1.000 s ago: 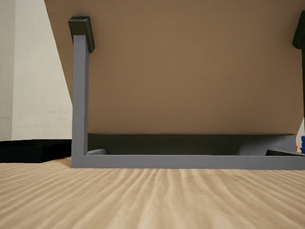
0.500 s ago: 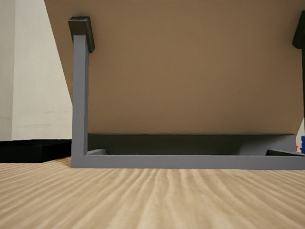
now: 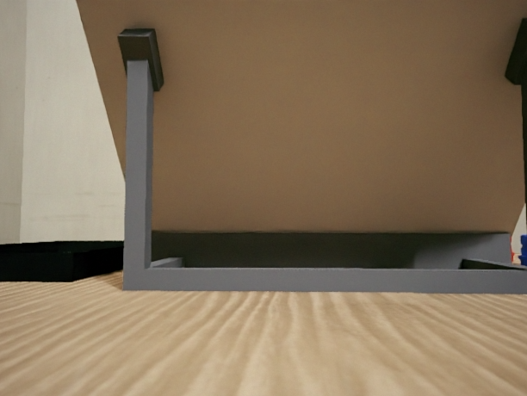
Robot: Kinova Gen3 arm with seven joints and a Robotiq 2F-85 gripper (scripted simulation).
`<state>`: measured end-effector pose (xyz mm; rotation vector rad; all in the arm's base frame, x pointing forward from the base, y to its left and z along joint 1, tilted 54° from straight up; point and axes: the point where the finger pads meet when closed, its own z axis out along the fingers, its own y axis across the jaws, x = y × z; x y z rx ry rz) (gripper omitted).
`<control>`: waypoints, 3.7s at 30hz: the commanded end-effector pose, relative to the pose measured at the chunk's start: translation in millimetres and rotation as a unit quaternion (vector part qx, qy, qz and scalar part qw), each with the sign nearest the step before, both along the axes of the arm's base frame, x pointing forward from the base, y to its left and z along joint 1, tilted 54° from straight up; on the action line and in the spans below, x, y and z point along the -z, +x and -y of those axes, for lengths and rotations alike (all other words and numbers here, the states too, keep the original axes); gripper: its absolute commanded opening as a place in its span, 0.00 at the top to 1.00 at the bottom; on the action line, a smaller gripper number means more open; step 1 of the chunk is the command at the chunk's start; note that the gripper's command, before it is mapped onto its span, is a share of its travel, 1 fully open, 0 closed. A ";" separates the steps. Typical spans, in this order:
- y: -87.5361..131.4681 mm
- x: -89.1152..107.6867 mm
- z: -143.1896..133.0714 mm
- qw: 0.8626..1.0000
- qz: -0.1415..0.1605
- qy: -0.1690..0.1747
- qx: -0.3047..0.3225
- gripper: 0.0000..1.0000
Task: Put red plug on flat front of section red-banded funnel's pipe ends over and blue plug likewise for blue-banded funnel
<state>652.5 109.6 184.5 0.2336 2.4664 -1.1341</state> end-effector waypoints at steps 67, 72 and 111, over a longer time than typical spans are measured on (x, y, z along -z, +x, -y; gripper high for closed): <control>-291.5 61.1 136.6 1.000 -0.001 0.001 0.000 0.00; -300.1 61.1 146.6 1.000 -0.001 0.001 0.000 0.00; -300.3 61.8 146.1 1.000 -0.003 0.001 0.000 0.00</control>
